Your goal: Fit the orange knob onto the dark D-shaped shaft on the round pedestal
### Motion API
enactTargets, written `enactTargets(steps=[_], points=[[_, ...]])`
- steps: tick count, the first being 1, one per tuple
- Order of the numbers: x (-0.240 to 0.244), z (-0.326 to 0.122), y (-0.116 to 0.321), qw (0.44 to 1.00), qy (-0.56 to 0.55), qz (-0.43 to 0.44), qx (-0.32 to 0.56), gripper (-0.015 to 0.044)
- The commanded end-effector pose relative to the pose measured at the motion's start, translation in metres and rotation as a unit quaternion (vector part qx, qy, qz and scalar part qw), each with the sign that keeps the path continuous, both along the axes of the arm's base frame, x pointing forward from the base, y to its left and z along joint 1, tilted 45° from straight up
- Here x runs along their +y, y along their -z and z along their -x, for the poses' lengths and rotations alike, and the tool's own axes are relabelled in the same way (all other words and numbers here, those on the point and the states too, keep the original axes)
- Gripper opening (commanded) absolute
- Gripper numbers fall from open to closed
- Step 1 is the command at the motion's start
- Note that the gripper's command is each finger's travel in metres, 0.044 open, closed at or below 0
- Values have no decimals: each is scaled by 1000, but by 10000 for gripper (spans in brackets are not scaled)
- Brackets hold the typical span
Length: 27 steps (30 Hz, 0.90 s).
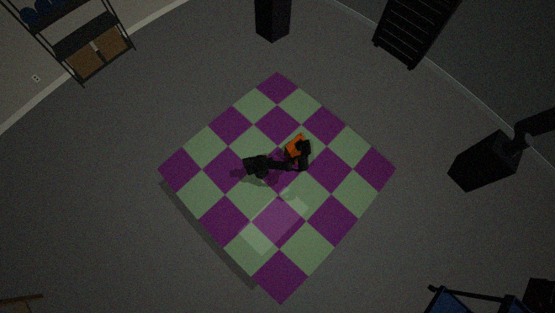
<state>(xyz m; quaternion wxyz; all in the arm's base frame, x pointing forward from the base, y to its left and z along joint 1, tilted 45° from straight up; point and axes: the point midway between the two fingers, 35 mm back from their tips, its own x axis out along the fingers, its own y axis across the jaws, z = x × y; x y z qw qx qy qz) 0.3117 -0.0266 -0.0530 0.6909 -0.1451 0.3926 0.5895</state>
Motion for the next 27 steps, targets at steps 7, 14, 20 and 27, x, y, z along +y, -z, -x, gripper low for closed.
enactTargets(steps=[7, 14, 20, 27], points=[[0, 0, 0, 1000, 0, 0, 0, 394], [0, 0, 0, 1000, 0, 0, 0, 440], [-8, -1, -7, 1000, 1, 1, 0, 440], [-68, 0, -68, 1000, 0, 2, 1, 440]])
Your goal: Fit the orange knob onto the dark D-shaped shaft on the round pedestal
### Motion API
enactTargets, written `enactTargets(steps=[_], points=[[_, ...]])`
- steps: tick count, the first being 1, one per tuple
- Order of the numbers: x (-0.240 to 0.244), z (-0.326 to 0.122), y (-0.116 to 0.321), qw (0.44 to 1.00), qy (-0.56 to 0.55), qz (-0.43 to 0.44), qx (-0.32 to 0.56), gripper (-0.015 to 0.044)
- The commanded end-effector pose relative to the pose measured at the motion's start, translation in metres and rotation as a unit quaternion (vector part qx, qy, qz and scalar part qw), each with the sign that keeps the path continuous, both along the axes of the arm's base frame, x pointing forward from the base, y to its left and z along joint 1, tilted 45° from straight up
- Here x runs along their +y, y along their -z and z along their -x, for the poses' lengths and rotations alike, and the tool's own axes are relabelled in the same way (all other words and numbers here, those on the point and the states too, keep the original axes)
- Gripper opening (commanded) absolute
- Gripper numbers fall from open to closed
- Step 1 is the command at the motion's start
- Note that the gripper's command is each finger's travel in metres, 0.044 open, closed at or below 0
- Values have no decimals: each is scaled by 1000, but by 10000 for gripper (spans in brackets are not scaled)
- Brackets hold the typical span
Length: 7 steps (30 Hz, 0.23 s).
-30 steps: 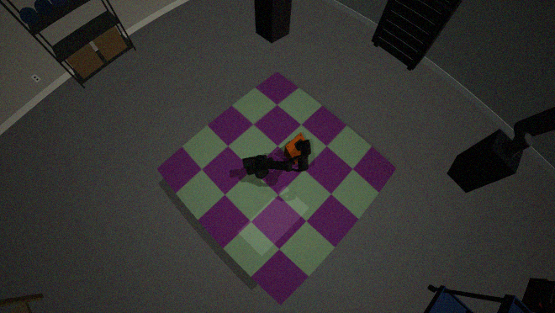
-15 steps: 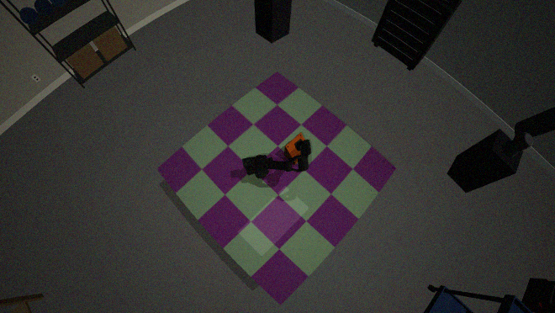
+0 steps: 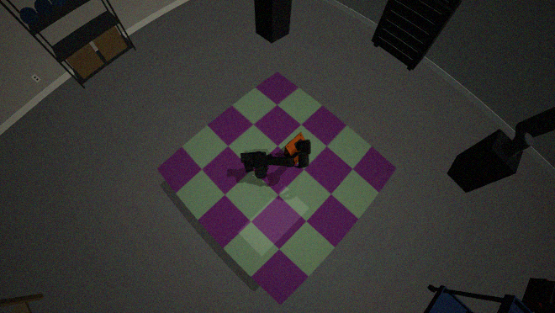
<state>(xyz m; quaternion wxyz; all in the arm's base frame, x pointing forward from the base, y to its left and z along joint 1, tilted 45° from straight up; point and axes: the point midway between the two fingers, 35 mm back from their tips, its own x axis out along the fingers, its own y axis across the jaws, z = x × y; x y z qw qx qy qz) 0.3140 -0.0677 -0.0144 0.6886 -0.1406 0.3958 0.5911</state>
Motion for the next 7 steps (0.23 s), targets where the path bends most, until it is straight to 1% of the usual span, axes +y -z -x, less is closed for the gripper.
enactTargets(steps=[1, 7], points=[[-27, 3, -30, 1000, 0, 3, -5, 440], [-28, 0, -28, 1000, 0, 4, -5, 440]])
